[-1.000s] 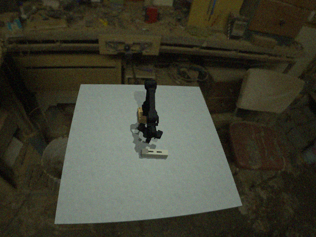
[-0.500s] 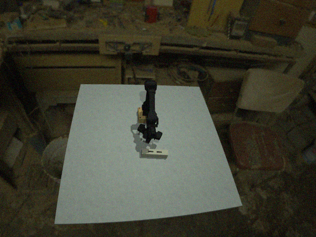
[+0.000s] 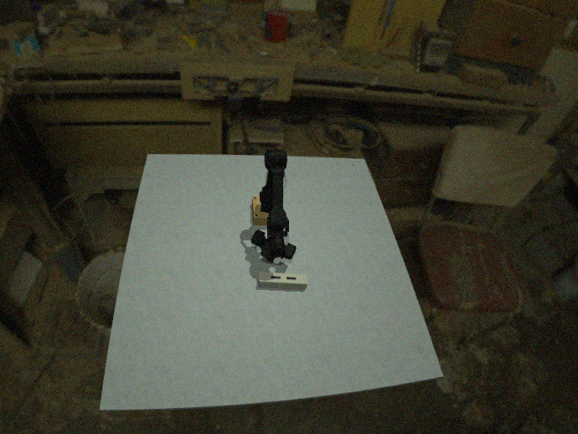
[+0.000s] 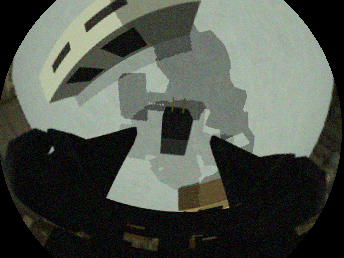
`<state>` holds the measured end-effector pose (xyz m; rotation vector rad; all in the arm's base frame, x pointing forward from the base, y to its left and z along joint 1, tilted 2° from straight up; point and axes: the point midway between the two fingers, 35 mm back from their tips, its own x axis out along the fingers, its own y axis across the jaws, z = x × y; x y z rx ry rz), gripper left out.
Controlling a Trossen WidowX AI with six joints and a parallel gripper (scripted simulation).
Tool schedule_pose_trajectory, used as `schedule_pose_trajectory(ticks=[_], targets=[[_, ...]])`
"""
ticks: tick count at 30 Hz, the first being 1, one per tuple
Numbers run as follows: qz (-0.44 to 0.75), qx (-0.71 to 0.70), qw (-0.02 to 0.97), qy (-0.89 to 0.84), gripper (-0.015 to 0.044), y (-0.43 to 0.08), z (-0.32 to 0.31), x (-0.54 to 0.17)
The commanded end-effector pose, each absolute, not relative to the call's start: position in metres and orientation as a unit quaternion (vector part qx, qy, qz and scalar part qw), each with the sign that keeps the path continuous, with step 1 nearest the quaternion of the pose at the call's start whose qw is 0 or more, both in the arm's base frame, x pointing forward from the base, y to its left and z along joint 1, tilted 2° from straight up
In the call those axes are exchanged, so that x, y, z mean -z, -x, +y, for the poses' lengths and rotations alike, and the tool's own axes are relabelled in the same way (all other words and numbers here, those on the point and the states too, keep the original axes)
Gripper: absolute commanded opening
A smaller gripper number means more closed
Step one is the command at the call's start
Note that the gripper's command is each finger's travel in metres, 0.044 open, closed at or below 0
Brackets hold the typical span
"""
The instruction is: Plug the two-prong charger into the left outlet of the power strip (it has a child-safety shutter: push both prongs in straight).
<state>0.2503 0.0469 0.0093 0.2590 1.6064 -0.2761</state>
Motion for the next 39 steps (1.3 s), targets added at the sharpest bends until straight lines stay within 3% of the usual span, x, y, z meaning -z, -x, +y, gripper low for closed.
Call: schedule_pose_trajectory(ticks=[1,15,28,33,36,39], targets=[[0.716,0.123,0.676,-0.118,0.0440,-0.249,0.047,-0.001],[0.717,0.123,0.676,-0.118,0.0440,-0.248,0.046,0.017],[0.716,0.124,0.678,-0.116,0.0099,-0.249,0.046,0.014],[0.716,0.124,0.678,-0.116,0.0065,-0.249,0.046,0.014],[0.716,0.124,0.678,-0.116,0.0000,-0.249,0.046,0.009],[0.716,0.124,0.677,-0.116,0.0000,-0.249,0.047,-0.002]])
